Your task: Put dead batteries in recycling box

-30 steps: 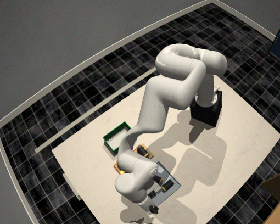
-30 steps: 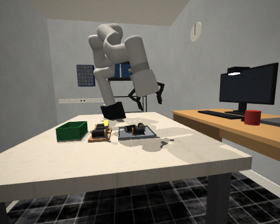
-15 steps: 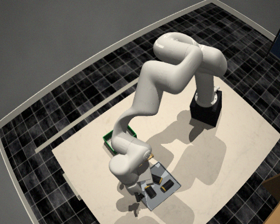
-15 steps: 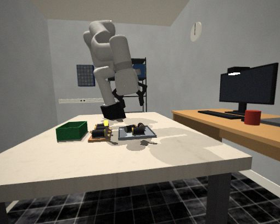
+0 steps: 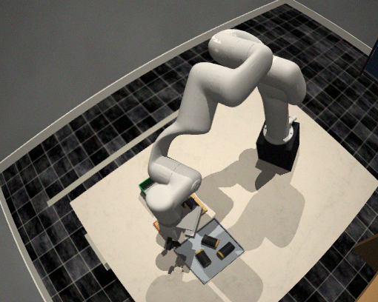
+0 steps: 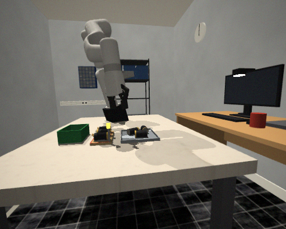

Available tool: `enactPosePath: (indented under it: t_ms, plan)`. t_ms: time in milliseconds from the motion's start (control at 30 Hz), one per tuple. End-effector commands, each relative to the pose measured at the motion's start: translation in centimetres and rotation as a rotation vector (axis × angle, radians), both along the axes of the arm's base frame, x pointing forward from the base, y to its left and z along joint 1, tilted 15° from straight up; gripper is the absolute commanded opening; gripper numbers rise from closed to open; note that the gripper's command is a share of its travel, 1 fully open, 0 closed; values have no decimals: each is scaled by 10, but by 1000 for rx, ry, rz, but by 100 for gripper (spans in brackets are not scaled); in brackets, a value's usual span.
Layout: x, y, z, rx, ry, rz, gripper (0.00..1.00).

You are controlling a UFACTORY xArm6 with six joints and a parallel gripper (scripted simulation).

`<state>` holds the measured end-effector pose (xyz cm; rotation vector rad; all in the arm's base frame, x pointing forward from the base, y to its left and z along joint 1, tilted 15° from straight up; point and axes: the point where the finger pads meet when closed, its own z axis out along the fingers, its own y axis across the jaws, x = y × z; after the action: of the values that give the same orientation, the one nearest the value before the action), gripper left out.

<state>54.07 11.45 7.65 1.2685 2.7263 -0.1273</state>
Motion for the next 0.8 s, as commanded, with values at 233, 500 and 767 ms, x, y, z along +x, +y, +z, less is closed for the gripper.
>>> enactPosePath:
  t_ms: [233,500,767]
  plan:
    - [-24,-47,11,-29,-90,-337,100]
    - [-42,-73,15,-35,-140,-530,100]
    - [-51,-84,16,-36,-163,-616,100]
